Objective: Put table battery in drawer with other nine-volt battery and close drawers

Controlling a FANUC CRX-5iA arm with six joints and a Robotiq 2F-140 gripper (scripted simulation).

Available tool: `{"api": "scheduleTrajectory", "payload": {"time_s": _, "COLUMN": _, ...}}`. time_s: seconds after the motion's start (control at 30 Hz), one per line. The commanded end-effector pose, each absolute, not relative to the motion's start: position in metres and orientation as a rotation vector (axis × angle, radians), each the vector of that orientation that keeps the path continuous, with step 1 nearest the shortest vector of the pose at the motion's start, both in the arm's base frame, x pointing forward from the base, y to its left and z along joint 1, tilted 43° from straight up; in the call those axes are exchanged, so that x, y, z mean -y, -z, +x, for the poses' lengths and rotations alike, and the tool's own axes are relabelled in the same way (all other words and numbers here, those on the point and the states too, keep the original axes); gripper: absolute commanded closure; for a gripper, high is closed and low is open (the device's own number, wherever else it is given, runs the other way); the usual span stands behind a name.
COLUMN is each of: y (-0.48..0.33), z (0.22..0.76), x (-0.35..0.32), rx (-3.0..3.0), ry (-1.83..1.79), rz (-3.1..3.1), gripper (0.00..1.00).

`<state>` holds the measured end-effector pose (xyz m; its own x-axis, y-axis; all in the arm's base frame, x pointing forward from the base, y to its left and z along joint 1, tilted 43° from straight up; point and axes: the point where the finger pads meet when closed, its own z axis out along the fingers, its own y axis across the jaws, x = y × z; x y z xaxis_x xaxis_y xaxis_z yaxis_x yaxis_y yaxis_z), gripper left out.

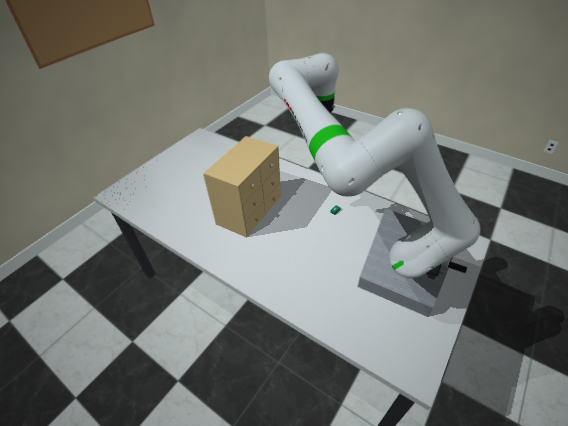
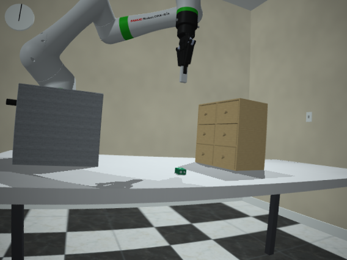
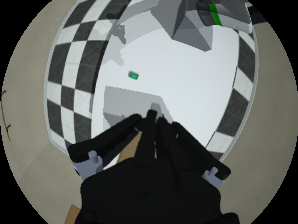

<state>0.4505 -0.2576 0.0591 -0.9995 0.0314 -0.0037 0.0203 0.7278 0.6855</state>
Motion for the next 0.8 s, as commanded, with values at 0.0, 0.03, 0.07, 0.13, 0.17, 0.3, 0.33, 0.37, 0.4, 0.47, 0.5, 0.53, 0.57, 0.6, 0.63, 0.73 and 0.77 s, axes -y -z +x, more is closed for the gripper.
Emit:
{"api": "scheduleTrajectory", "payload": {"time_s": 0.0, "y": -0.058, "z": 0.45, "x": 0.258, "rx": -2.905, "ry": -1.154, "rz": 0.047, "gripper": 1.0}}
{"api": "scheduleTrajectory", "payload": {"time_s": 0.03, "y": -0.058, "z": 0.45, "x": 0.258, "rx": -2.904, "ry": -1.154, "rz": 0.047, "gripper": 1.0}}
{"api": "scheduleTrajectory", "payload": {"time_s": 0.07, "y": -0.058, "z": 0.451, "x": 0.258, "rx": -2.902, "ry": -1.153, "rz": 0.048, "gripper": 1.0}}
{"api": "scheduleTrajectory", "payload": {"time_s": 0.13, "y": -0.058, "z": 0.451, "x": 0.258, "rx": -2.902, "ry": -1.153, "rz": 0.048, "gripper": 1.0}}
{"api": "scheduleTrajectory", "payload": {"time_s": 0.17, "y": -0.058, "z": 0.451, "x": 0.258, "rx": -2.9, "ry": -1.152, "rz": 0.05, "gripper": 1.0}}
{"api": "scheduleTrajectory", "payload": {"time_s": 0.3, "y": -0.056, "z": 0.453, "x": 0.257, "rx": -2.88, "ry": -1.144, "rz": 0.063, "gripper": 1.0}}
{"api": "scheduleTrajectory", "payload": {"time_s": 0.33, "y": -0.056, "z": 0.454, "x": 0.256, "rx": -2.872, "ry": -1.14, "rz": 0.068, "gripper": 1.0}}
{"api": "scheduleTrajectory", "payload": {"time_s": 0.37, "y": -0.055, "z": 0.454, "x": 0.256, "rx": -2.863, "ry": -1.137, "rz": 0.074, "gripper": 1.0}}
{"api": "scheduleTrajectory", "payload": {"time_s": 0.4, "y": -0.054, "z": 0.455, "x": 0.255, "rx": -2.853, "ry": -1.132, "rz": 0.08, "gripper": 1.0}}
{"api": "scheduleTrajectory", "payload": {"time_s": 0.47, "y": -0.053, "z": 0.458, "x": 0.254, "rx": -2.828, "ry": -1.122, "rz": 0.095, "gripper": 1.0}}
{"api": "scheduleTrajectory", "payload": {"time_s": 0.5, "y": -0.052, "z": 0.459, "x": 0.253, "rx": -2.814, "ry": -1.116, "rz": 0.104, "gripper": 1.0}}
{"api": "scheduleTrajectory", "payload": {"time_s": 0.53, "y": -0.051, "z": 0.461, "x": 0.252, "rx": -2.798, "ry": -1.11, "rz": 0.113, "gripper": 1.0}}
{"api": "scheduleTrajectory", "payload": {"time_s": 0.57, "y": -0.05, "z": 0.463, "x": 0.251, "rx": -2.781, "ry": -1.102, "rz": 0.124, "gripper": 1.0}}
{"api": "scheduleTrajectory", "payload": {"time_s": 0.6, "y": -0.048, "z": 0.464, "x": 0.25, "rx": -2.762, "ry": -1.095, "rz": 0.134, "gripper": 1.0}}
{"api": "scheduleTrajectory", "payload": {"time_s": 0.63, "y": -0.047, "z": 0.466, "x": 0.248, "rx": -2.742, "ry": -1.086, "rz": 0.146, "gripper": 1.0}}
{"api": "scheduleTrajectory", "payload": {"time_s": 0.73, "y": -0.046, "z": 0.468, "x": 0.247, "rx": -2.721, "ry": -1.077, "rz": 0.158, "gripper": 1.0}}
{"api": "scheduleTrajectory", "payload": {"time_s": 0.77, "y": -0.044, "z": 0.471, "x": 0.246, "rx": -2.698, "ry": -1.068, "rz": 0.171, "gripper": 1.0}}
